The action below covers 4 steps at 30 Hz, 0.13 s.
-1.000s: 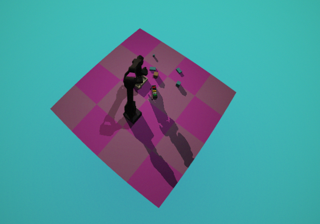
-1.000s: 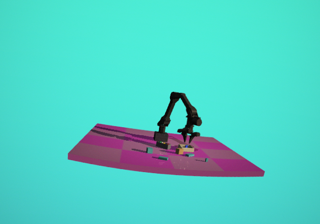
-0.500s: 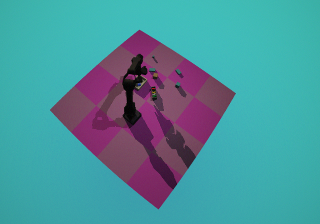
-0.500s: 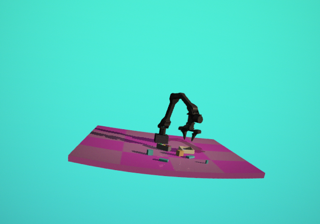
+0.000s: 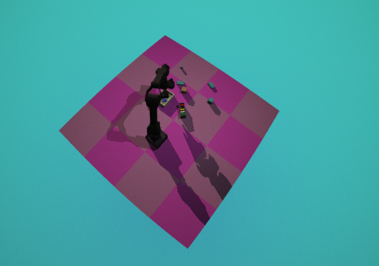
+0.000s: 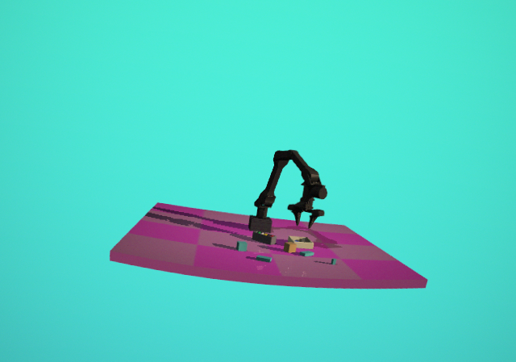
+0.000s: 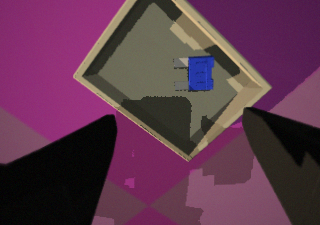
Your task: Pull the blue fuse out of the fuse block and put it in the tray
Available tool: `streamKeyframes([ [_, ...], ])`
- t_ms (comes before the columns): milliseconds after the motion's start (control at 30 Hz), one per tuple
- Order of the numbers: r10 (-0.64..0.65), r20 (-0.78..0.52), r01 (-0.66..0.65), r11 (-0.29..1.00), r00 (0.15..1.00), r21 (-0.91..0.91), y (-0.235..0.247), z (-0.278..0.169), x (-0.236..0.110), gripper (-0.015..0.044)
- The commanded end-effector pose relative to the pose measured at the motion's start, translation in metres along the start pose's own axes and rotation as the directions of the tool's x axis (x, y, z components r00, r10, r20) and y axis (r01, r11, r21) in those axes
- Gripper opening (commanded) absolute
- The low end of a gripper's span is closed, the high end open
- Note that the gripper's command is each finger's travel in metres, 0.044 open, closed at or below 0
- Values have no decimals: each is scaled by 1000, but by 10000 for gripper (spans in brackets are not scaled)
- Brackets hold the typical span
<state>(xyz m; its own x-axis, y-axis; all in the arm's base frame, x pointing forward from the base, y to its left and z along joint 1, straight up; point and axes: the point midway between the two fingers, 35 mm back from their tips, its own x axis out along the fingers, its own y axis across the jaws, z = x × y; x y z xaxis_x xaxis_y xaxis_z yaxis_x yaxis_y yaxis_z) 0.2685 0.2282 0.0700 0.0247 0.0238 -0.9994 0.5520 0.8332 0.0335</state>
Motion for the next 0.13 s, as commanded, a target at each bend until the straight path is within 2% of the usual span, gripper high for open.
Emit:
streamKeyframes([
  [0,0,0,0,1000,1000,0,0,0,0,330],
  [100,0,0,0,1000,1000,0,0,0,0,330],
])
